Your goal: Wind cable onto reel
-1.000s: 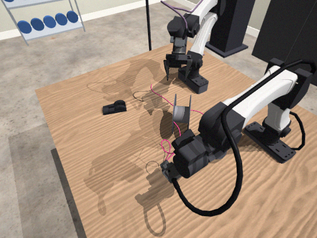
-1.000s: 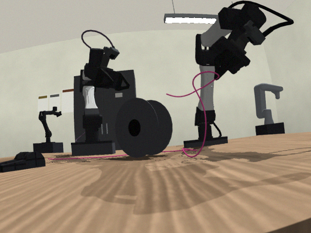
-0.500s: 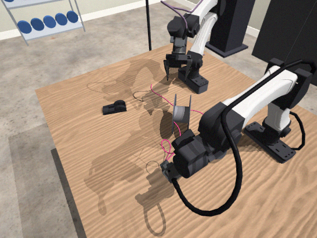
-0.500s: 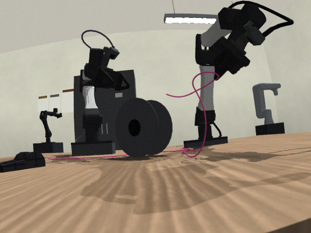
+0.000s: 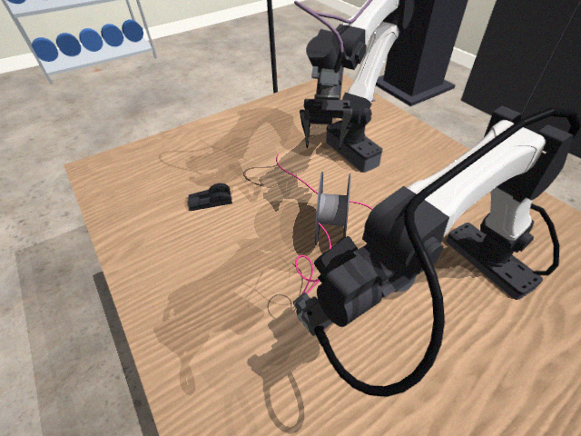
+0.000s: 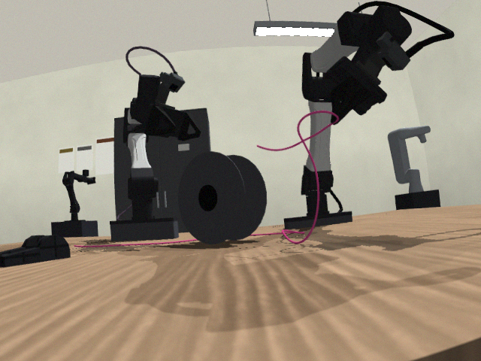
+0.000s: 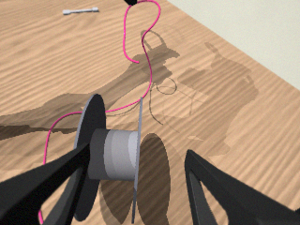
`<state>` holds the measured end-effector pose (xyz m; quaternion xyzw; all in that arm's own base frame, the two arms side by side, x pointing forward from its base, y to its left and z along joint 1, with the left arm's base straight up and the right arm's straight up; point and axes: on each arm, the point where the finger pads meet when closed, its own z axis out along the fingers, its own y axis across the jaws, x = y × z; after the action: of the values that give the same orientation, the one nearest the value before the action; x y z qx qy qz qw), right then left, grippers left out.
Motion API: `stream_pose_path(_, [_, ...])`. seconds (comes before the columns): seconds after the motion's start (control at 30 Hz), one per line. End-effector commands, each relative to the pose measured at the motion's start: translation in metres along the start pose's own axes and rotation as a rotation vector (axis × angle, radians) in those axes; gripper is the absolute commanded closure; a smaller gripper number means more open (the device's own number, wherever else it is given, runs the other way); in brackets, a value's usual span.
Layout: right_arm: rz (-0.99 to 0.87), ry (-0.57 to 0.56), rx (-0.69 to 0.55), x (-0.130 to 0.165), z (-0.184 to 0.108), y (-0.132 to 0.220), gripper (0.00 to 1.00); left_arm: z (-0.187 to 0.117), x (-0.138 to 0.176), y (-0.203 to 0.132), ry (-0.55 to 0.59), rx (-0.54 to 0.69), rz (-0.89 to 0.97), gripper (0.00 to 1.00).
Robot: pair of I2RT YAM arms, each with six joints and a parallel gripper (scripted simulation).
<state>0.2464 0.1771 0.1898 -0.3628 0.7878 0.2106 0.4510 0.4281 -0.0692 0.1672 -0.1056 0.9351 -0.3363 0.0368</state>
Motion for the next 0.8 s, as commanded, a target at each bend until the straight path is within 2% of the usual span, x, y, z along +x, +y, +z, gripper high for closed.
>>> stream_pose_path(0.0, [-0.01, -0.002, -0.009, -0.0048, -0.0027, 0.0011, 0.25, 0.0048, 0.0053, -0.0002, 0.033, 0.012, -0.01, 1.0])
stream_pose_path(0.77, [-0.011, 0.002, -0.012, -0.0035, -0.0014, 0.0021, 0.25, 0.0048, 0.0053, -0.0002, 0.033, 0.012, -0.01, 1.0])
